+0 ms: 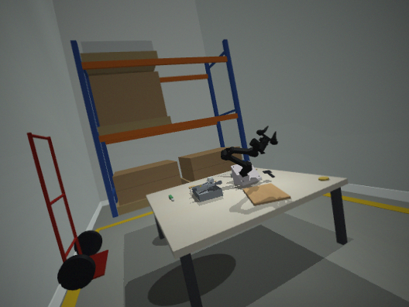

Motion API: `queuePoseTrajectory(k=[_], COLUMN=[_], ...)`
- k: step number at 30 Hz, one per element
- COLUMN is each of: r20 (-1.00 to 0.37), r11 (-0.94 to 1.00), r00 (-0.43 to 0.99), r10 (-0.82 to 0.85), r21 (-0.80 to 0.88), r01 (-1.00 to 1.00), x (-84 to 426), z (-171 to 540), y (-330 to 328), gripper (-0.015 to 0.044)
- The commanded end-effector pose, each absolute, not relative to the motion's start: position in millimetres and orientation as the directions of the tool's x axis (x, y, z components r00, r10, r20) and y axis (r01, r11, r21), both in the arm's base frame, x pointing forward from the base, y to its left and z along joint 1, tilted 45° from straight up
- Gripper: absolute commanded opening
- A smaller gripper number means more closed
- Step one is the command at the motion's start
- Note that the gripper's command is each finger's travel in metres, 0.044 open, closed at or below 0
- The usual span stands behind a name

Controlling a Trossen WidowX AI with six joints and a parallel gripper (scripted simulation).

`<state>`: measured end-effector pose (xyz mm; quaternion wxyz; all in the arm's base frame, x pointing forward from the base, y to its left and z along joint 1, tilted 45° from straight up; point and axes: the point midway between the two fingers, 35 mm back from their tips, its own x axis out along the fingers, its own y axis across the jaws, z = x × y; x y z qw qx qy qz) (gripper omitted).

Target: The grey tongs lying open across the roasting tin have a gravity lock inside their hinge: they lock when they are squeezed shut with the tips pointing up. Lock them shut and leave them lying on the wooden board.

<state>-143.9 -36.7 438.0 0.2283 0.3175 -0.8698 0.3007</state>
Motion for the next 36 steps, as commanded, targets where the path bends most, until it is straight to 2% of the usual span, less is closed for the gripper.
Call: queuePoseTrajectory(k=[1,8,14,20,28,36], r20=[0.588,0.571,0.523,0.459,0.361,0.243], r11=[0.617,0.625,0.603,0.515,0.333,0.121], r00=[-0.694,-0.753,-0.846,-0.879,-0.828,-0.680], r10=[-0.415,-0.326,-0.109,0.131,0.429,0.692], r21=[-0.378,-0.467,-0.642,-0.789,-0.915,-0.968], r01=[-0.690,-0.625,-0.474,-0.336,-0.227,-0.222], x=[-143.9,-157.4,-177.7,-182.1,-161.0,-107.6], z=[438.0,441.5,446.7,447.6,442.5,431.0], y=[-36.7,-14.8,41.1,105.2,188.1,265.2], gripper=[0.0426,0.0440,0.0440,0.0440,0.0440,0.0440])
